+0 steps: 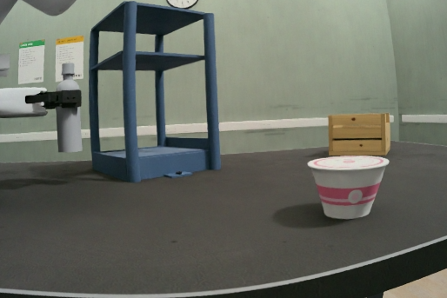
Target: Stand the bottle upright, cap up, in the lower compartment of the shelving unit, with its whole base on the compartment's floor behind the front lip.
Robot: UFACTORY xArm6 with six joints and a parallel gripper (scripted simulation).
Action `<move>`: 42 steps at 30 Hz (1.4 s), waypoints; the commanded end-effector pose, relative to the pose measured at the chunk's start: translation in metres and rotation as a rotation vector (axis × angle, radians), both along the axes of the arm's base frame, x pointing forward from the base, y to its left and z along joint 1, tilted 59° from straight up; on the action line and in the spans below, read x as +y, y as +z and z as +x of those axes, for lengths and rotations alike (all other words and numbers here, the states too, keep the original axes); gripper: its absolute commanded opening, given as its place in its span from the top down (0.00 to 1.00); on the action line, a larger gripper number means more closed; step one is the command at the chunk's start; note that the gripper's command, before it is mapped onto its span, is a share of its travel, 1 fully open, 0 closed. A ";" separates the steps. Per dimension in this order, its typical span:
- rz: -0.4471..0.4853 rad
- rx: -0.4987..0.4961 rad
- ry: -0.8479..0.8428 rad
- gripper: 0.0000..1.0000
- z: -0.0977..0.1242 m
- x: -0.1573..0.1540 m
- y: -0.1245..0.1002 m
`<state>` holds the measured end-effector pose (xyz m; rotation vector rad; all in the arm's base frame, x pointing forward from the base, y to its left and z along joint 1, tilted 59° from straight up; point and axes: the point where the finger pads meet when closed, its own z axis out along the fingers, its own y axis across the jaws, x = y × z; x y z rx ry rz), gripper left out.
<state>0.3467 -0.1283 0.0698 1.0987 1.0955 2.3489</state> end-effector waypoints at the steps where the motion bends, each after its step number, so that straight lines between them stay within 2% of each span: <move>1: 0.002 -0.001 0.000 1.00 0.000 0.008 -0.009; 23: 0.002 -0.001 0.000 1.00 -0.001 0.031 -0.035; 42: 0.002 -0.001 0.000 1.00 -0.002 0.039 -0.045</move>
